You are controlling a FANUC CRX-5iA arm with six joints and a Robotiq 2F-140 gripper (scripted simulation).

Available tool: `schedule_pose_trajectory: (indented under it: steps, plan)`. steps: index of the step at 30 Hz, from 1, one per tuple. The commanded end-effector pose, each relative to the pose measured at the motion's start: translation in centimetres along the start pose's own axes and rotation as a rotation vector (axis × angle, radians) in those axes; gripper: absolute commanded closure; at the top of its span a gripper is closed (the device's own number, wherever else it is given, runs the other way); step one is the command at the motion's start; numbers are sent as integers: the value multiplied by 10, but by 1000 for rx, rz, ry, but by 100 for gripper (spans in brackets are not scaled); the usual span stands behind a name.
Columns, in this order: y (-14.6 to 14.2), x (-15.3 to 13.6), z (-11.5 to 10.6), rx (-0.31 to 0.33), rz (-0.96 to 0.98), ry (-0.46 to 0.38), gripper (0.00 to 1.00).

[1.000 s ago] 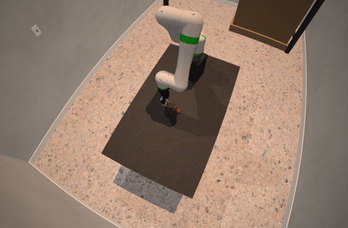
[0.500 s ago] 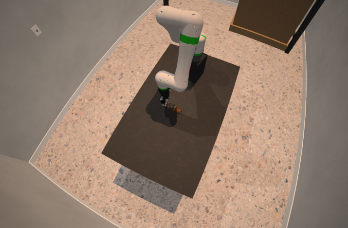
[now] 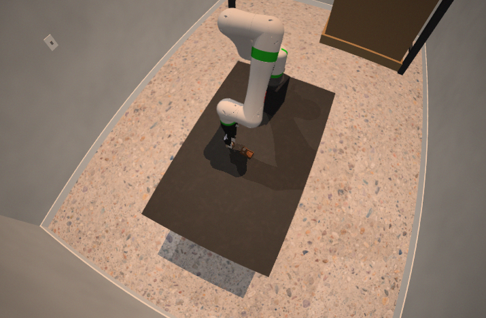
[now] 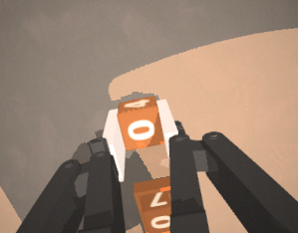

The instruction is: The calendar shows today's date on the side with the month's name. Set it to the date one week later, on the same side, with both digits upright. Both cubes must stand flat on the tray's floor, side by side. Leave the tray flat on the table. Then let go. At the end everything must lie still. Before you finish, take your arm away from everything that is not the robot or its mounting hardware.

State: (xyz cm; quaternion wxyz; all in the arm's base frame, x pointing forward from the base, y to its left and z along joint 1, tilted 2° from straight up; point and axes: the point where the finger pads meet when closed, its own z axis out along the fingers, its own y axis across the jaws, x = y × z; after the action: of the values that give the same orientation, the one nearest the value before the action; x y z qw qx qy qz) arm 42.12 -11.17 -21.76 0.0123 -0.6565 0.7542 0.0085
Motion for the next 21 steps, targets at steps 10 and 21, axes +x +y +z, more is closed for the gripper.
schedule_pose_trajectory:
  steps: [10,21]
  plan:
    - [0,0,0,0,0,0,83]
    - [0,0,3,0,0,0,83]
